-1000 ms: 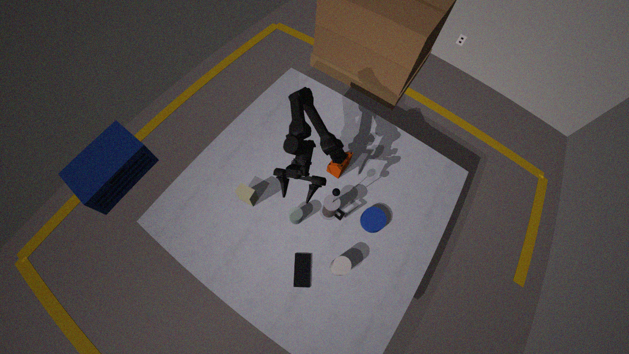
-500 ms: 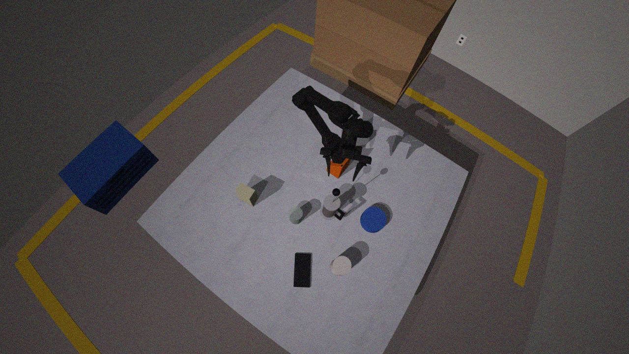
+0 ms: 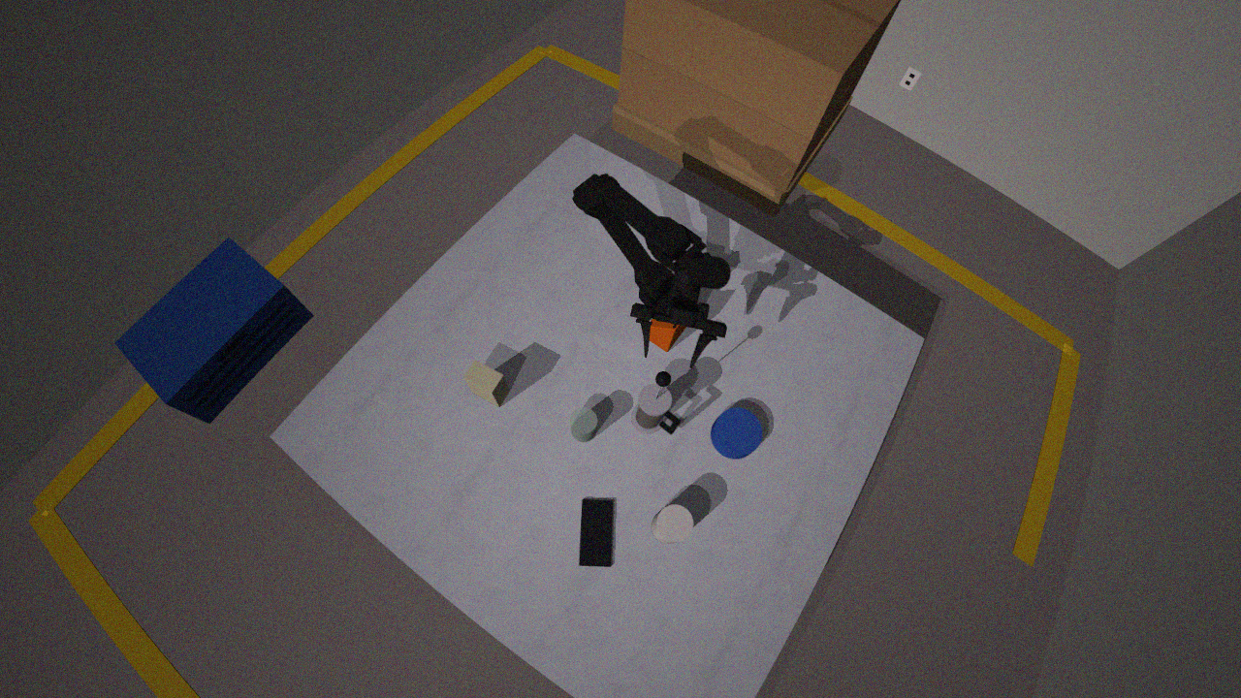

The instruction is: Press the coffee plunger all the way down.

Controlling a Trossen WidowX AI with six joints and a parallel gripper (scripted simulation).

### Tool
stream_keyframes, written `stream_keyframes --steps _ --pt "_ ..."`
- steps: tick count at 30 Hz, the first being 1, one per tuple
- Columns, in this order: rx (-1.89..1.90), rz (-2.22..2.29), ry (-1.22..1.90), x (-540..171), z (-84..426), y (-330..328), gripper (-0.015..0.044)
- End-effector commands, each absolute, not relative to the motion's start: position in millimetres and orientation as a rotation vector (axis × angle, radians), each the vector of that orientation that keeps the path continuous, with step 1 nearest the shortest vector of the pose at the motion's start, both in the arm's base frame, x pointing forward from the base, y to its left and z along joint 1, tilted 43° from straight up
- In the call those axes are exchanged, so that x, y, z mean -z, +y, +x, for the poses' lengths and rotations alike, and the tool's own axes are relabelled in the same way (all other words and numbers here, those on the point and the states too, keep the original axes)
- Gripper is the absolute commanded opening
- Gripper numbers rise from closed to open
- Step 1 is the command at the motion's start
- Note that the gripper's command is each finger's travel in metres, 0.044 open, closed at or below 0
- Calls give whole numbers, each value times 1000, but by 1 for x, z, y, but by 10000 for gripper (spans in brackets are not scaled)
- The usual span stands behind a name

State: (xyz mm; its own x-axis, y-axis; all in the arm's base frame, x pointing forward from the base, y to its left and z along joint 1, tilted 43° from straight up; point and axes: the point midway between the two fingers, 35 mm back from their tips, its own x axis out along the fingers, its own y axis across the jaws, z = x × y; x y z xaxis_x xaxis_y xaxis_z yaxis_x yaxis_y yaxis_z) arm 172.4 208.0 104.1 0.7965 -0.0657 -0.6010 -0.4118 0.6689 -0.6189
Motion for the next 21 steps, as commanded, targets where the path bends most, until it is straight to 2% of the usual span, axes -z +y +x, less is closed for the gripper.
stream_keyframes --steps 1,21 --pt "-212 -828 632 -102 175 206 440" --pt "-211 -827 630 -84 200 204 440"
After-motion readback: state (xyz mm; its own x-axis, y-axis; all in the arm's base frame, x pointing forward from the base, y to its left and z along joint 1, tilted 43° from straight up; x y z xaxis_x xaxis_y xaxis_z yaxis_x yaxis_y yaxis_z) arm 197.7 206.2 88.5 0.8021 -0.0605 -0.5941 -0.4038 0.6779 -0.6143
